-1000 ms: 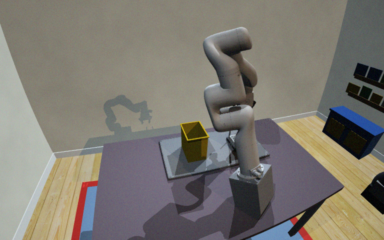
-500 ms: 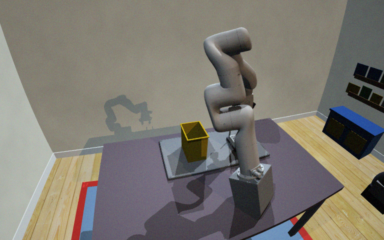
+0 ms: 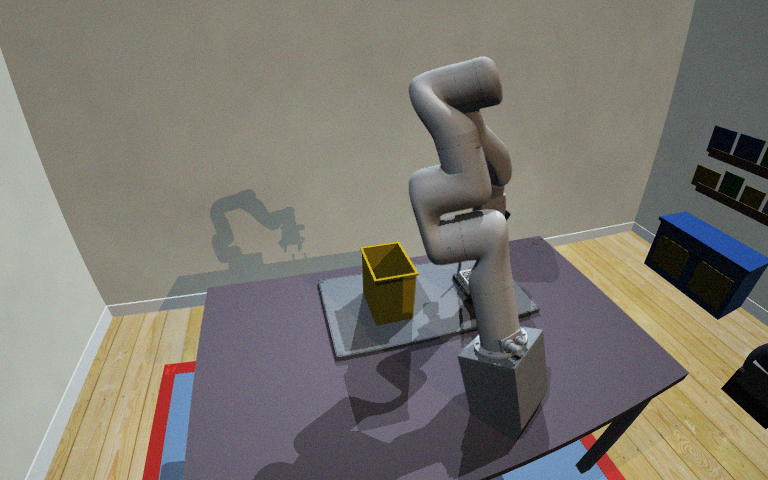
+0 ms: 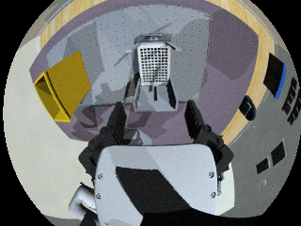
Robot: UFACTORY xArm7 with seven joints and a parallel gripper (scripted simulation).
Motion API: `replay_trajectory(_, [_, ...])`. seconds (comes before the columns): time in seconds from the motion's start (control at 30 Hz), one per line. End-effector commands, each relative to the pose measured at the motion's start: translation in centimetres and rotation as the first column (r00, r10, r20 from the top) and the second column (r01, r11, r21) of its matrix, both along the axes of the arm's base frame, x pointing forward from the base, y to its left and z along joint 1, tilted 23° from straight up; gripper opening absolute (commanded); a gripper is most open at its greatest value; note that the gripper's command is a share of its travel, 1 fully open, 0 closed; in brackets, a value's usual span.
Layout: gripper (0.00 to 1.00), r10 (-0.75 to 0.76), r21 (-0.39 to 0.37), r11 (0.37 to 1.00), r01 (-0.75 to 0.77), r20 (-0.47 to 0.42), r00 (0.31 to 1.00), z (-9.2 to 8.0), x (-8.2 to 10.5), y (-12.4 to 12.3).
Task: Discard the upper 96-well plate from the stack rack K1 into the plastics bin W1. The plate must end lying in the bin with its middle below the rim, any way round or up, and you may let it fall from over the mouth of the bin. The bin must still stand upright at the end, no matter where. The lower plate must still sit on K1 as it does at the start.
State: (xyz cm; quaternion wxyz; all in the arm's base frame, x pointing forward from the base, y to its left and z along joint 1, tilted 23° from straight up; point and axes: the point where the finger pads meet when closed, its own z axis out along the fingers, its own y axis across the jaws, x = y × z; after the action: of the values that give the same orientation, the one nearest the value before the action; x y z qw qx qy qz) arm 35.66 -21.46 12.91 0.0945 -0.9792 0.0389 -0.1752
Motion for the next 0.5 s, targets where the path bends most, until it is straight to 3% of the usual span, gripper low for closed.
replay_trajectory(0.0, [1.0, -0.002, -0.002, 1.0, 0.002, 0.004, 1.0, -0.8, 0.4, 0.0])
replay_trajectory(0.47, [1.0, -0.002, -0.002, 1.0, 0.002, 0.004, 1.0, -2.6, 1.1, 0.4])
